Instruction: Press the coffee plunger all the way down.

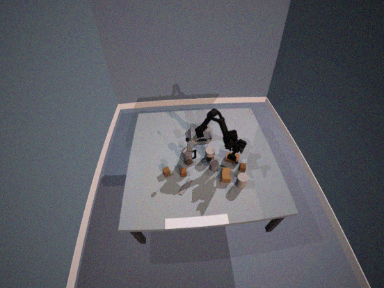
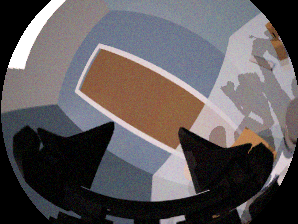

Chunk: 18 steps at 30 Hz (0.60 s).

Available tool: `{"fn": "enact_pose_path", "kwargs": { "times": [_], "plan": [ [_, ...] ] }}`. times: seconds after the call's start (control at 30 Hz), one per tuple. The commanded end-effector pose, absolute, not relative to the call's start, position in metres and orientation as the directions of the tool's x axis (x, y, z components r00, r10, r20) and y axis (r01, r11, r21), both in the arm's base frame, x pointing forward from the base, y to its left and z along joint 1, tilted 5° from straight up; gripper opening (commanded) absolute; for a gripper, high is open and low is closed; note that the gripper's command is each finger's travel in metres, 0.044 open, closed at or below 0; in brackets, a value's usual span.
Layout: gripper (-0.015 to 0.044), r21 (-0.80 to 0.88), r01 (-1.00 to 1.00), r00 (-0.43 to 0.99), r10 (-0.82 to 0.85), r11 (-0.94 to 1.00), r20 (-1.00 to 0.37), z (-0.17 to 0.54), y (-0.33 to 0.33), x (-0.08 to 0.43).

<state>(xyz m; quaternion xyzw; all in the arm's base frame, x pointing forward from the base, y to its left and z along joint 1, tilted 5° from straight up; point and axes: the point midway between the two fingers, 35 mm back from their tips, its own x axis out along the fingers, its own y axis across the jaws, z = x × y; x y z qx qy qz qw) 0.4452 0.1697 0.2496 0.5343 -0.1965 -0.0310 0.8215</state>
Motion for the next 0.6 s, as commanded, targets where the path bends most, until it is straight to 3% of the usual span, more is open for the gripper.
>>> {"fn": "enact_pose_path", "kwargs": {
  "times": [0.0, 0.3, 0.57],
  "plan": [
    [0.0426, 0.887, -0.154, 0.921, -0.261, 0.436, 0.289, 0.251, 0.168, 0.447],
    [0.0440, 0.792, -0.026, 0.916, -0.303, 0.610, 0.264, 0.304, 0.092, 0.465],
    [0.0440, 0.557, 0.221, 0.931, -0.343, 0.801, 0.125, 0.350, -0.011, 0.453]
  ]
}}
